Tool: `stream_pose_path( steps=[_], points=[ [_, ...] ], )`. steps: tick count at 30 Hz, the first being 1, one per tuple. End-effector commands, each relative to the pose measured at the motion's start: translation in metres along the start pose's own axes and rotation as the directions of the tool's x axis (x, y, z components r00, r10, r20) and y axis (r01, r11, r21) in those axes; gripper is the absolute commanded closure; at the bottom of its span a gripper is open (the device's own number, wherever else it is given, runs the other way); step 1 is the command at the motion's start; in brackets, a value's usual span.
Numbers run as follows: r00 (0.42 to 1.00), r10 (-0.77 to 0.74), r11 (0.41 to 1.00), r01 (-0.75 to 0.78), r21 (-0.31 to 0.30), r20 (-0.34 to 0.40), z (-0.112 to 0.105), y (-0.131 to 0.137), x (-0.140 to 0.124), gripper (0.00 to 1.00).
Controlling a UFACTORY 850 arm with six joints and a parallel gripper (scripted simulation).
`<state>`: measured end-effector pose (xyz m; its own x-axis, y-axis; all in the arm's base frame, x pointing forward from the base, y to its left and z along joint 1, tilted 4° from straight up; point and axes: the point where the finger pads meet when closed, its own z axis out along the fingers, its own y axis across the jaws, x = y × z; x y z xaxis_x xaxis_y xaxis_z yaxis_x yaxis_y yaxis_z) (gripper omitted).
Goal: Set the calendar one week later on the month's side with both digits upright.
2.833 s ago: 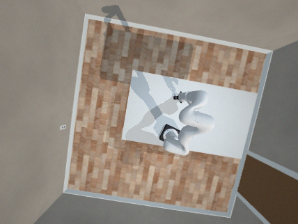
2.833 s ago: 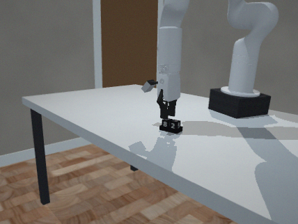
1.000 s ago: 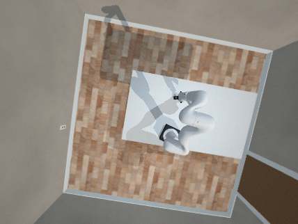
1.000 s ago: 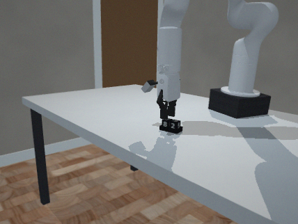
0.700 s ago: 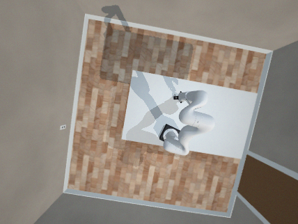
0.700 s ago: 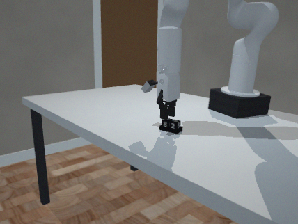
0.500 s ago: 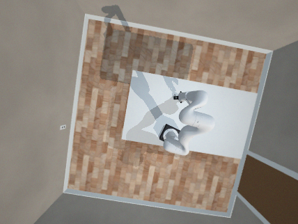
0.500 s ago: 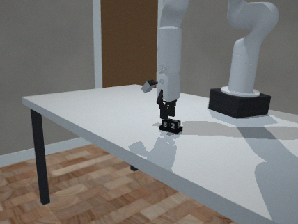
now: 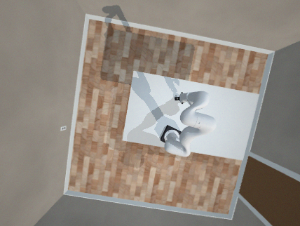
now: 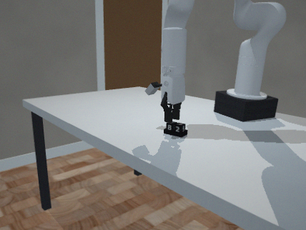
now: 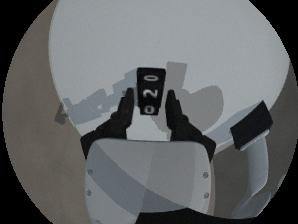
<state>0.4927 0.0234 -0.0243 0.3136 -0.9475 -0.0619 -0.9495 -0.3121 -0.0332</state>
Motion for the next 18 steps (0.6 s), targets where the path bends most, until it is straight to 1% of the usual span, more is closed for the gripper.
stream_pose_path(
  steps=[1, 12, 18],
  points=[
    [1.000, 0.000, 1.000, 0.000, 0.002, -0.001, -0.0006, -0.0008, 0.0003, 0.51],
    [1.000, 0.000, 1.000, 0.000, 0.002, -0.001, 0.0001, -0.0008, 0.0003, 0.51],
    [1.000, 0.000, 1.000, 0.000, 0.002, 0.000, 0.0066, -0.0008, 0.0003, 0.51]
  ],
)
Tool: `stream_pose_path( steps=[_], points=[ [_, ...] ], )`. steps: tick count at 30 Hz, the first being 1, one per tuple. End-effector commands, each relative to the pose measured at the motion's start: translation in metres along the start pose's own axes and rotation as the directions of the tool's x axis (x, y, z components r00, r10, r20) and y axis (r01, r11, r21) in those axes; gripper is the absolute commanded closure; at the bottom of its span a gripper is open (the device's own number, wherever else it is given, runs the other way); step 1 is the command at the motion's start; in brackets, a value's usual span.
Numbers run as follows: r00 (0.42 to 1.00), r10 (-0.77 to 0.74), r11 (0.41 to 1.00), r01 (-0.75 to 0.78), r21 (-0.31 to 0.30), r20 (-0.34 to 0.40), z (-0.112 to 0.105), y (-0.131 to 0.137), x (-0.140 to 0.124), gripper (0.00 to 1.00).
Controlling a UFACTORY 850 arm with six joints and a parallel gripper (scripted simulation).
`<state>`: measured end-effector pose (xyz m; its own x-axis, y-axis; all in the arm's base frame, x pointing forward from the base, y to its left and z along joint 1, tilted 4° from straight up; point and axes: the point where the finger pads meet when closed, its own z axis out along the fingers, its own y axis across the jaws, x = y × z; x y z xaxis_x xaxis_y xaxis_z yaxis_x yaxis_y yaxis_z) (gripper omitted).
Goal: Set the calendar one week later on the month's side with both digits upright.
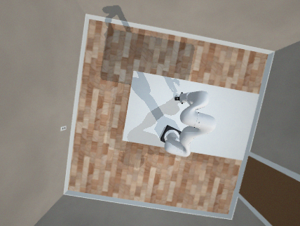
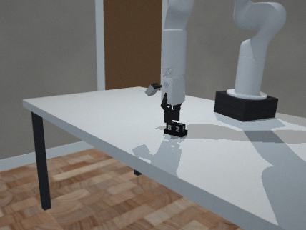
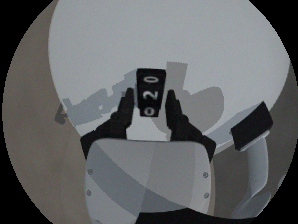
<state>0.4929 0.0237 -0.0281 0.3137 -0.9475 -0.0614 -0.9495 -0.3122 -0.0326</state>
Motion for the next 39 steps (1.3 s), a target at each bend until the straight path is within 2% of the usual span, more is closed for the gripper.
stream_pose_path(
  steps=[1, 16, 39],
  points=[
    [1.000, 0.000, 1.000, 0.000, 0.002, 0.000, 0.003, -0.001, 0.000, 0.51],
    [1.000, 0.000, 1.000, 0.000, 0.002, 0.000, 0.022, -0.001, 0.000, 0.51],
    [1.000, 0.000, 1.000, 0.000, 0.002, 0.000, 0.024, -0.001, 0.000, 0.51]
  ],
)
